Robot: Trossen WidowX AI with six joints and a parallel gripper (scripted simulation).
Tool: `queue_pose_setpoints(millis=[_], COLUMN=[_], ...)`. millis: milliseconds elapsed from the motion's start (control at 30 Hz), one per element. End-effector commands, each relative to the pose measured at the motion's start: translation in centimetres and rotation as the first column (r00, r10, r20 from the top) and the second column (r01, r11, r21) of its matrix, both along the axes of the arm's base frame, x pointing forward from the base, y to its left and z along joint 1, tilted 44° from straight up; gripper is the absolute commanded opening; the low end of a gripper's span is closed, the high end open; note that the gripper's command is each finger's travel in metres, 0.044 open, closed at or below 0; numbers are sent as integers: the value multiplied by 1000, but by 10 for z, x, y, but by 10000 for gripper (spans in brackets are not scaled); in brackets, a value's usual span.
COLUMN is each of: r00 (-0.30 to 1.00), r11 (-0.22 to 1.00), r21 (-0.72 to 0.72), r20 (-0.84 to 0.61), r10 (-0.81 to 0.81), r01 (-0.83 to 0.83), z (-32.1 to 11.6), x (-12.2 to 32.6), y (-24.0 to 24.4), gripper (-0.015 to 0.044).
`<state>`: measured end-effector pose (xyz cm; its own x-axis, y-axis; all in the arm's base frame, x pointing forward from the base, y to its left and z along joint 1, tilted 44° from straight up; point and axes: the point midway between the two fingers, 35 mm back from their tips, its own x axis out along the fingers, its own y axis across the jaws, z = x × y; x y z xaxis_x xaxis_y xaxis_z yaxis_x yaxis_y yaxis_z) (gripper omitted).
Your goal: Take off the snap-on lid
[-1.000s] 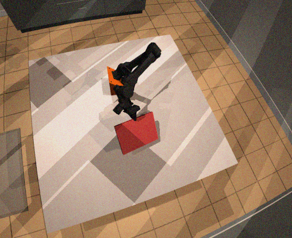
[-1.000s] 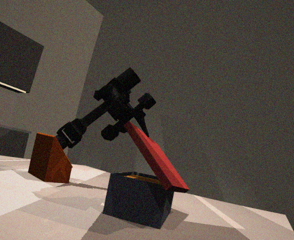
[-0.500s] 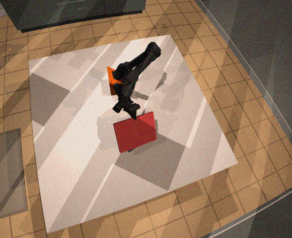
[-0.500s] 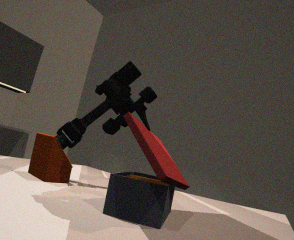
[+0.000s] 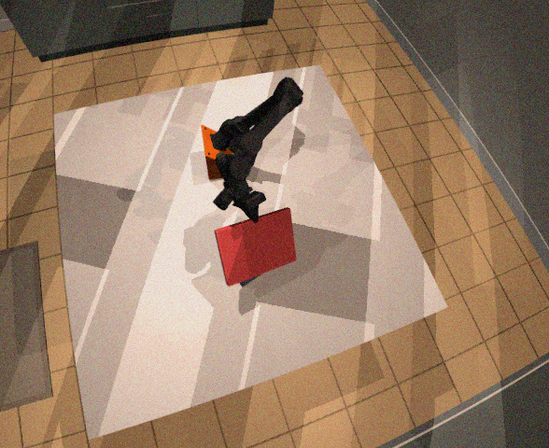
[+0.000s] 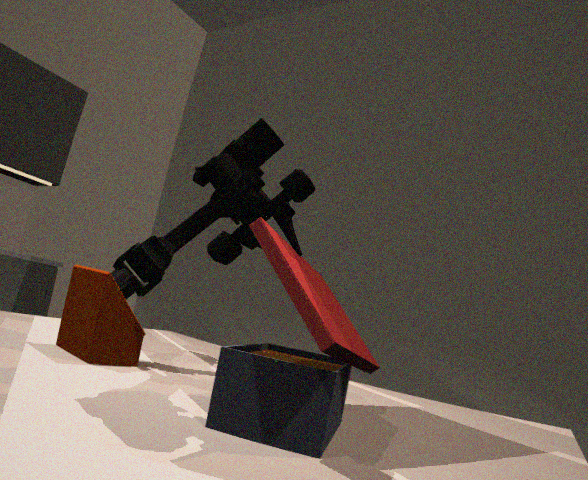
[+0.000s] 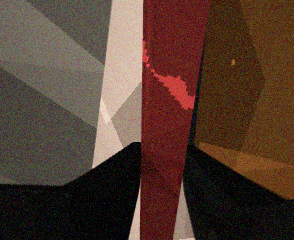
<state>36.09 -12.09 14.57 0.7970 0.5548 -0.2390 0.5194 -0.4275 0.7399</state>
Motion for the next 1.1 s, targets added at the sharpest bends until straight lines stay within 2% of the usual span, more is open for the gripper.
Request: queue_pose_setpoints(millis=[0,1067], r00=[1000,1000], r11=[1000,1000], r21=[-4,-1], r20=[4,2], r10=[-4,-4], r01=[4,4], z=[5,43], x=[-3,-28], y=[5,50], gripper=[0,0])
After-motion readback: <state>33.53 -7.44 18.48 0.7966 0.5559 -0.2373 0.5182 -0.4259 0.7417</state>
